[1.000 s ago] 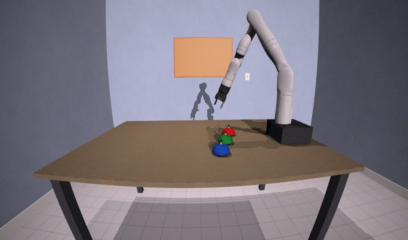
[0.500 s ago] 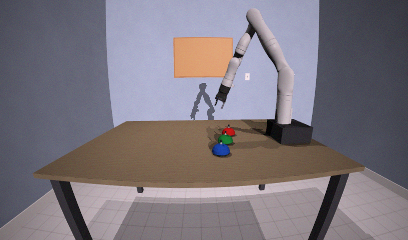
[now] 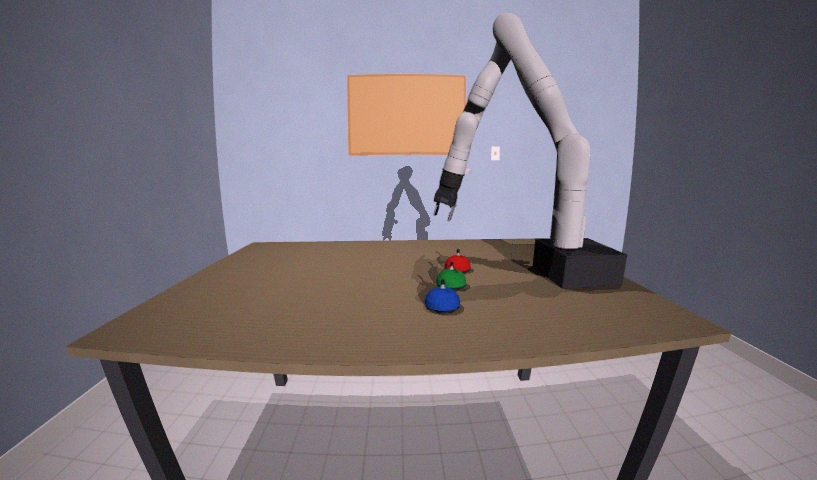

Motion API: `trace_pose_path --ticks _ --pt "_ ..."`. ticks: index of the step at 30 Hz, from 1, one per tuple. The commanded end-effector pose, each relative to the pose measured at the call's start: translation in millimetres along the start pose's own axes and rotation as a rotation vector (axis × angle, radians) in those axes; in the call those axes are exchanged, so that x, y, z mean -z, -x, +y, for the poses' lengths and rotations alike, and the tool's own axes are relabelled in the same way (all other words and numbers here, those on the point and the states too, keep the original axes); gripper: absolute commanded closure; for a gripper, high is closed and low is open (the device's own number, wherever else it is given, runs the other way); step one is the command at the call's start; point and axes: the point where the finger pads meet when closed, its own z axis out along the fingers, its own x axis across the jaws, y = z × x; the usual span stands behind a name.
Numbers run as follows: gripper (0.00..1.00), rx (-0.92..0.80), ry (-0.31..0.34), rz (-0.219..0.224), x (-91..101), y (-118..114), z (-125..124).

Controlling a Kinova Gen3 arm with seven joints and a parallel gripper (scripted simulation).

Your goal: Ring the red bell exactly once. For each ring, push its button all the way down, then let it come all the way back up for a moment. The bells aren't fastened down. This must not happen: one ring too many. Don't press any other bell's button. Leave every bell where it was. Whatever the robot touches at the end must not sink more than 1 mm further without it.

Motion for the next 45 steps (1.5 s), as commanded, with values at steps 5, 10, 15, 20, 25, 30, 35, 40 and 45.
trace_pose_path --ticks 5,10,15,20,25,30,35,40,45 --pt "0.00 0.095 0.027 0.114 12.4 -34 75" --pt "0.00 0.123 0.040 0.179 20.4 -58 103" --pt "0.00 0.129 0.043 0.193 22.4 -63 109" --pt "0.00 0.135 0.046 0.206 24.3 -68 114" --pt "0.00 0.140 0.049 0.218 26.1 -73 119" --pt "0.00 0.145 0.052 0.229 27.8 -77 124" --pt "0.00 0.150 0.055 0.239 29.4 -81 128" --pt "0.00 0.154 0.057 0.248 30.9 -84 132" --pt "0.00 0.154 0.057 0.248 30.9 -84 132"
